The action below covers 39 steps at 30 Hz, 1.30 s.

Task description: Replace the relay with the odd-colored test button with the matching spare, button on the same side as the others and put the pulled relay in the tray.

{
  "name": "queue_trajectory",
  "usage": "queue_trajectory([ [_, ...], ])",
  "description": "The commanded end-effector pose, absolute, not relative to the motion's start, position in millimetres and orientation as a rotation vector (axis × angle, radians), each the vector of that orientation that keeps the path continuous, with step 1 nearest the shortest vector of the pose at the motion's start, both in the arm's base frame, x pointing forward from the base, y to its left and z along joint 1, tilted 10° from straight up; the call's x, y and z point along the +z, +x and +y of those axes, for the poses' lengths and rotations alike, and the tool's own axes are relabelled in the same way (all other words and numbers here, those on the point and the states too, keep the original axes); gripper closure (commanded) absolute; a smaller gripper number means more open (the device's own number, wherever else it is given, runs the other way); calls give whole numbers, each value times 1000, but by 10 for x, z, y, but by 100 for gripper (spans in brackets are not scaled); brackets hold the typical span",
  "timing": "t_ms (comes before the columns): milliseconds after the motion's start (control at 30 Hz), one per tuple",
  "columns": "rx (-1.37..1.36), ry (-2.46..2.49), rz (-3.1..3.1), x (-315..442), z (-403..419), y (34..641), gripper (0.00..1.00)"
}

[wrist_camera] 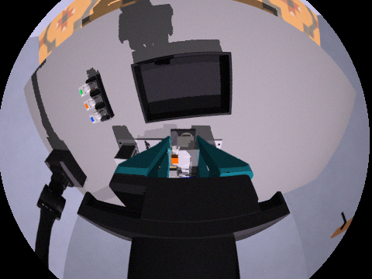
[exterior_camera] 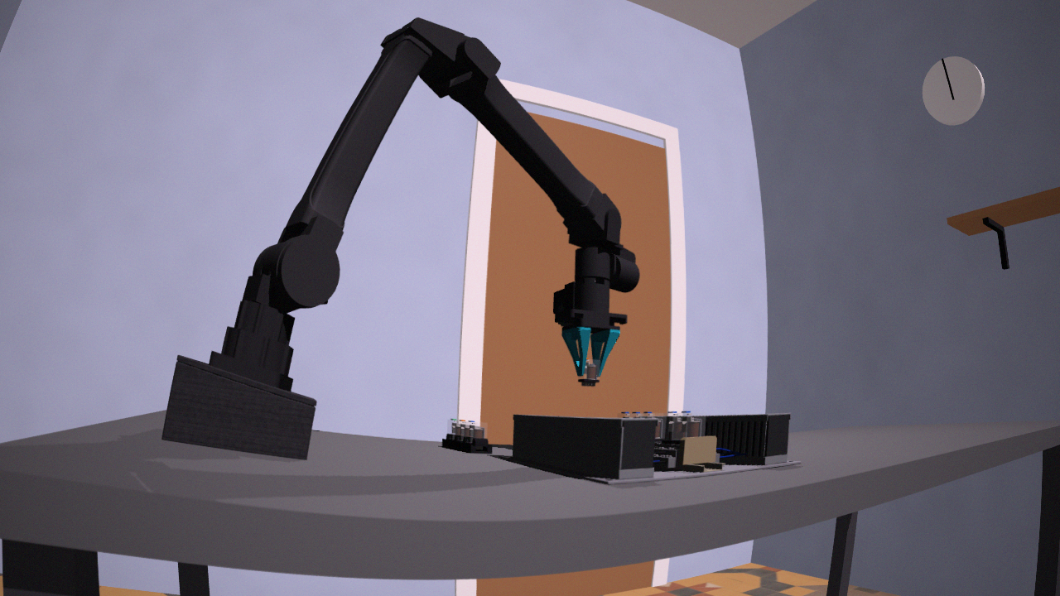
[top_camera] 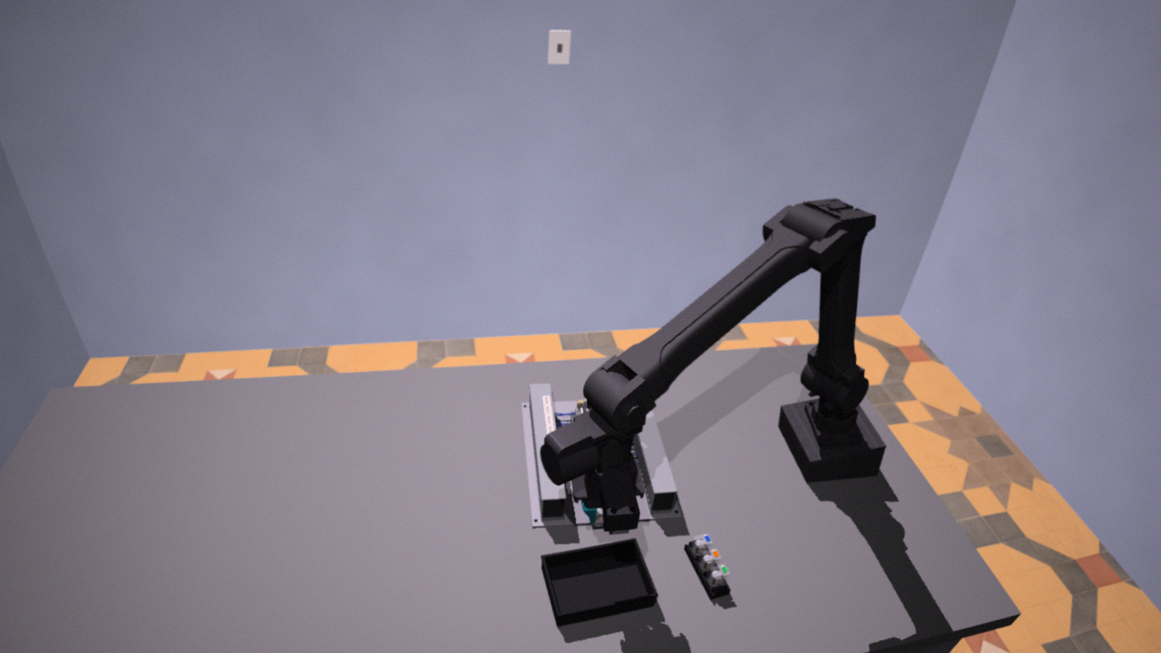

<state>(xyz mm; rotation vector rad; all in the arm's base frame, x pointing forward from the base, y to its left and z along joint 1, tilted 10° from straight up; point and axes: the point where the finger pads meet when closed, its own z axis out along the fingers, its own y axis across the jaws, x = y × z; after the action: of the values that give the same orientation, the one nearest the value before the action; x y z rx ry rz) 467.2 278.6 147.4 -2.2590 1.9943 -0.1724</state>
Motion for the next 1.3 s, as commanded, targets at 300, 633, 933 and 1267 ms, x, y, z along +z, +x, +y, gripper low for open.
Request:
queue_trajectory([
  [300, -181, -2211, 1988, 1694, 3206, 4750, 100],
  [633, -178, -2217, 1985, 1682, 3326, 4734, 100],
  [933, -181, -2211, 1988, 1711, 3273, 4743, 100],
  [1267, -182, -2206, 1989, 1734, 3247, 4751, 100],
])
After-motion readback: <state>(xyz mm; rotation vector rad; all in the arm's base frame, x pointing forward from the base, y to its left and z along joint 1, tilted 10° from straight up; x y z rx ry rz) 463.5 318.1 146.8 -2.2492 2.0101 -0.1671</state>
